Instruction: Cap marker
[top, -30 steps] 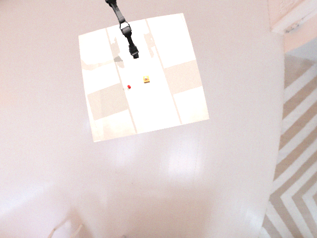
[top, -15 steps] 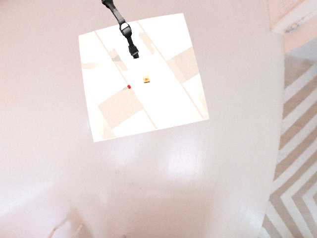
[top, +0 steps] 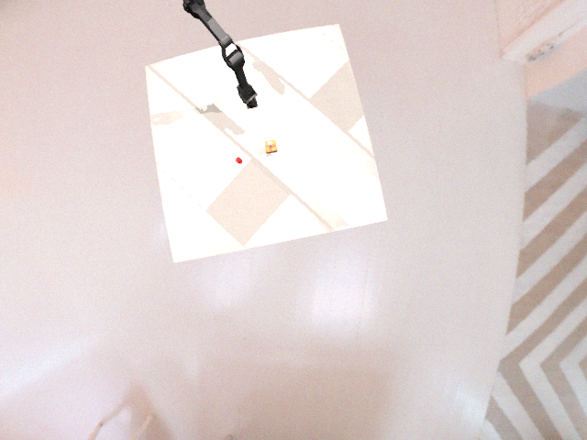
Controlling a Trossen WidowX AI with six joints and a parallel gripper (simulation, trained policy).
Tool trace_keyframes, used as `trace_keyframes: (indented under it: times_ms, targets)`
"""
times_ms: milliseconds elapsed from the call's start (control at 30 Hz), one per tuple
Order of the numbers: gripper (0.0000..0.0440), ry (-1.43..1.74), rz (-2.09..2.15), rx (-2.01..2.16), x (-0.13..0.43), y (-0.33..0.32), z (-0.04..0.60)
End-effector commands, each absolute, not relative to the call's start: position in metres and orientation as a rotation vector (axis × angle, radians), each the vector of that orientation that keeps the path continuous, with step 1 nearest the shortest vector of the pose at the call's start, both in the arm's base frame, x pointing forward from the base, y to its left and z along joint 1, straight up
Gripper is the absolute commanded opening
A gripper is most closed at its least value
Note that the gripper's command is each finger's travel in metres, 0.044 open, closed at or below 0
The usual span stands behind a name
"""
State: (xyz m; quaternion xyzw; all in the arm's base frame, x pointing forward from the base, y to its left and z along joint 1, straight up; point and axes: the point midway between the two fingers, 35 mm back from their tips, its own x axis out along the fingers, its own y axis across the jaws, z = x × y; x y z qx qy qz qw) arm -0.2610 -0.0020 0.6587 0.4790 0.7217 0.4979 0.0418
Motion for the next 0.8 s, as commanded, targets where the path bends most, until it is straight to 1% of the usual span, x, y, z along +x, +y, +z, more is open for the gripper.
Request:
trace_keyframes:
  times_ms: [0,767]
  targets:
    - [0.0278,2.253,1.564,1.425,-0.258,-0.012,0.665]
    - [0.0291,2.442,1.788,1.127,-0.245,-0.069,0.684]
